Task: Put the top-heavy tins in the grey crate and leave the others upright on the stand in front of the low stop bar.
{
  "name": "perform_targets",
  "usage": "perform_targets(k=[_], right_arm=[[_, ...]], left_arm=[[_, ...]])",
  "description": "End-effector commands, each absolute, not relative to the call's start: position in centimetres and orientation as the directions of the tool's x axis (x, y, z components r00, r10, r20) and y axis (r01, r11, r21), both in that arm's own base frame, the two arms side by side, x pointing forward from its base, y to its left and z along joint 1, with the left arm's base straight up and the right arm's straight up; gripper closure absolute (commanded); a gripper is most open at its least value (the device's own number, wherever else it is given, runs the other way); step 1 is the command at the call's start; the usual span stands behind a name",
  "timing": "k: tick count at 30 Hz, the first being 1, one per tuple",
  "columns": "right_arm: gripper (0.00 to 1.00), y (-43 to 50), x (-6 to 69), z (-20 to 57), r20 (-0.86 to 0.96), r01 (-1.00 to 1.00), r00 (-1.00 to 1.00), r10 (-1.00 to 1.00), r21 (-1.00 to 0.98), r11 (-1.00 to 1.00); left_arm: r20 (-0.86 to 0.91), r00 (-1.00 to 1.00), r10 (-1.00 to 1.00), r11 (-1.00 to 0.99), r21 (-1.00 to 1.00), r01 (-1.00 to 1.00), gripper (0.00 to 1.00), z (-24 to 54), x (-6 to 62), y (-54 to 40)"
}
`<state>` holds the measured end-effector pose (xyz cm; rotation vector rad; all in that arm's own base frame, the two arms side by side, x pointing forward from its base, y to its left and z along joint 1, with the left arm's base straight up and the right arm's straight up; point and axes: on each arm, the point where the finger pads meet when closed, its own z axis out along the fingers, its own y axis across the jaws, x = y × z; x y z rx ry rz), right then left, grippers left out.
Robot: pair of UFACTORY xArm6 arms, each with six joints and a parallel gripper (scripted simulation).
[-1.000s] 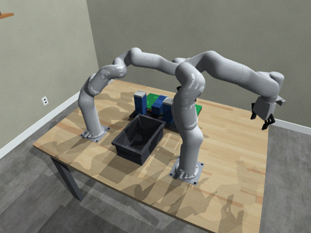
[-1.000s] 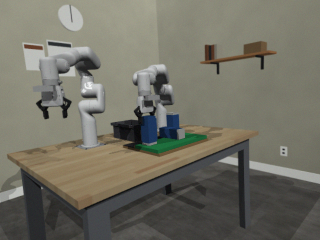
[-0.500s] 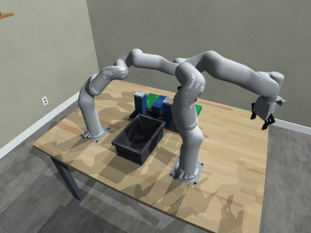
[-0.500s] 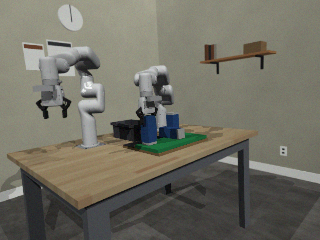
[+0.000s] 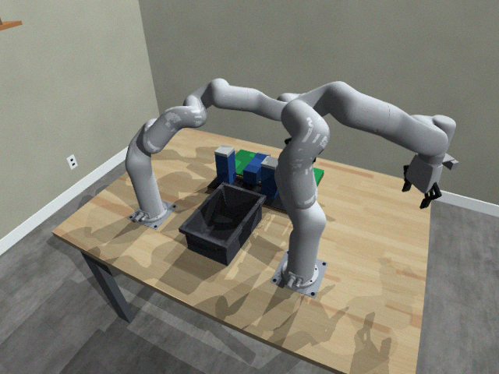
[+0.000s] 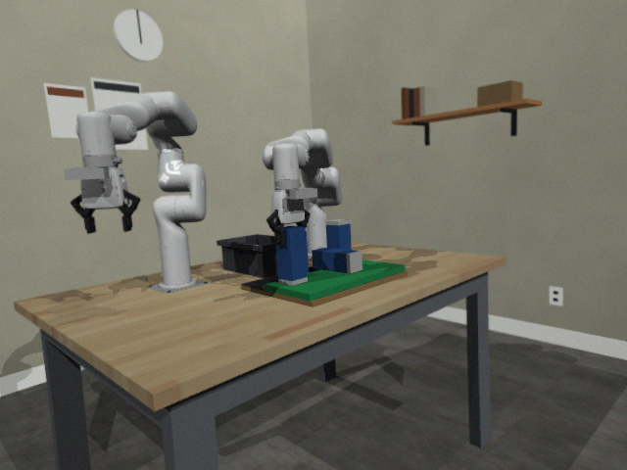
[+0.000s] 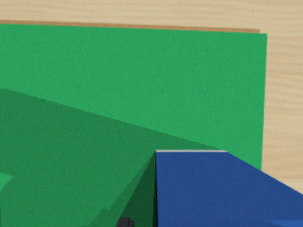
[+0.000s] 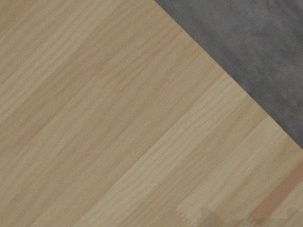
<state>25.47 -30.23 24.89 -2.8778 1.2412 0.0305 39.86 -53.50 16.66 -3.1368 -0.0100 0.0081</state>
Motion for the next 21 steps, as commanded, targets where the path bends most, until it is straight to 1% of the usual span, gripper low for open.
perform_targets(k=[1,3,4,21], right_arm=[[0.0,-30.3,25.52,25.04,-0.017,-0.727,0.686,-0.727,0.001,-0.686],[0.0,-30.3,25.52,25.04,-0.017,-0.727,0.686,-0.727,0.001,-0.686],[0.0,-30.3,25.52,25.04,-0.017,-0.727,0.686,-0.727,0.001,-0.686],[0.0,-30.3,25.52,25.04,-0.017,-0.727,0.686,-0.727,0.001,-0.686]], left_arm=[[-0.001,1.0,0.006,-1.0,0.0,0.006,0.0,16.98,39.93,-53.59],[-0.001,1.0,0.006,-1.0,0.0,0.006,0.0,16.98,39.93,-53.59],[-0.001,1.0,0.006,-1.0,0.0,0.006,1.0,16.99,39.93,-53.59],[-0.001,1.0,0.006,-1.0,0.001,0.006,1.0,17.0,39.93,-53.6]])
